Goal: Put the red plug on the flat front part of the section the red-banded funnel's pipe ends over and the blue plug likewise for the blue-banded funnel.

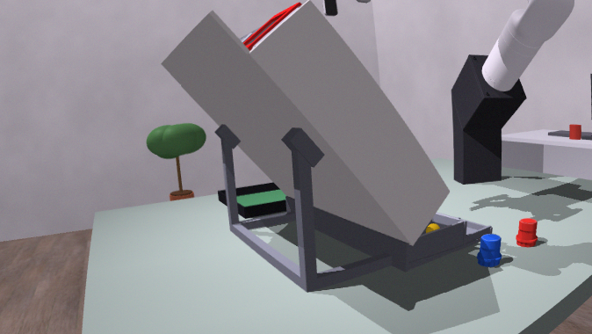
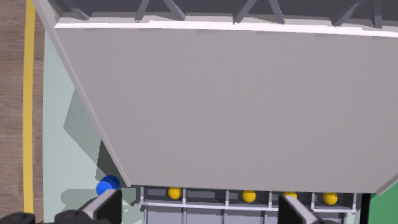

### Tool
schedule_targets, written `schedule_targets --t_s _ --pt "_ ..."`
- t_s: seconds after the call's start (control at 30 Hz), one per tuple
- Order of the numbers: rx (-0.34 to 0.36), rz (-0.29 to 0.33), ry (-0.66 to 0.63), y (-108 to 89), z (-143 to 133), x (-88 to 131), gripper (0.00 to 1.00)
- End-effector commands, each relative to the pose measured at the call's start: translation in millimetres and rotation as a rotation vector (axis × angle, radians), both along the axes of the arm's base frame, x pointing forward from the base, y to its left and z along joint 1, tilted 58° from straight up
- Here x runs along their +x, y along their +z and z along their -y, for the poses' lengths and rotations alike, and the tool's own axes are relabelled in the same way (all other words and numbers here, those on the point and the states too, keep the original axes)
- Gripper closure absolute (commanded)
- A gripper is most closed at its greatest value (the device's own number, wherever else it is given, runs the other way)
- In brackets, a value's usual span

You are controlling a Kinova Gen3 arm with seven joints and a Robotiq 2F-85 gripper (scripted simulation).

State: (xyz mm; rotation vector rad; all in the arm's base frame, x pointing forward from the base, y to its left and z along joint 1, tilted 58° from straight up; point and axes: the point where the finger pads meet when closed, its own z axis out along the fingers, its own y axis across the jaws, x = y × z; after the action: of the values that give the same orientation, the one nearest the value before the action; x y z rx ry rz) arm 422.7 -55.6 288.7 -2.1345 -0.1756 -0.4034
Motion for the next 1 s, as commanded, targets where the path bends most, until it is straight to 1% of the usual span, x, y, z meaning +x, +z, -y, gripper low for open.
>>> schedule_targets --t_s 0.0,0.17,0.2,0.27,0.33,0.53,0.73,0.77,0.97 --pt "-0.001 0.002 -0.002 0.6 1 0 0.00" --pt "-0.001 0.002 -0.002 0.6 1 0 0.00" --pt "-0.001 0.001 -0.002 -60.1 -11 -33 0.00" --pt "-0.001 0.001 -0.002 -62.2 -12 -34 0.00" --pt "-0.001 0.001 -0.002 -71.7 -14 -39 0.00" --pt "-0.001 0.001 -0.002 -129.4 -25 -71 0.00" --pt "-0.001 0.001 -0.002 -129.4 -25 -71 0.00" --pt "-0.005 -0.022 0.014 -148.8 -29 -81 0.00" --pt "-0.005 -0.022 0.014 -148.8 -29 -81 0.00"
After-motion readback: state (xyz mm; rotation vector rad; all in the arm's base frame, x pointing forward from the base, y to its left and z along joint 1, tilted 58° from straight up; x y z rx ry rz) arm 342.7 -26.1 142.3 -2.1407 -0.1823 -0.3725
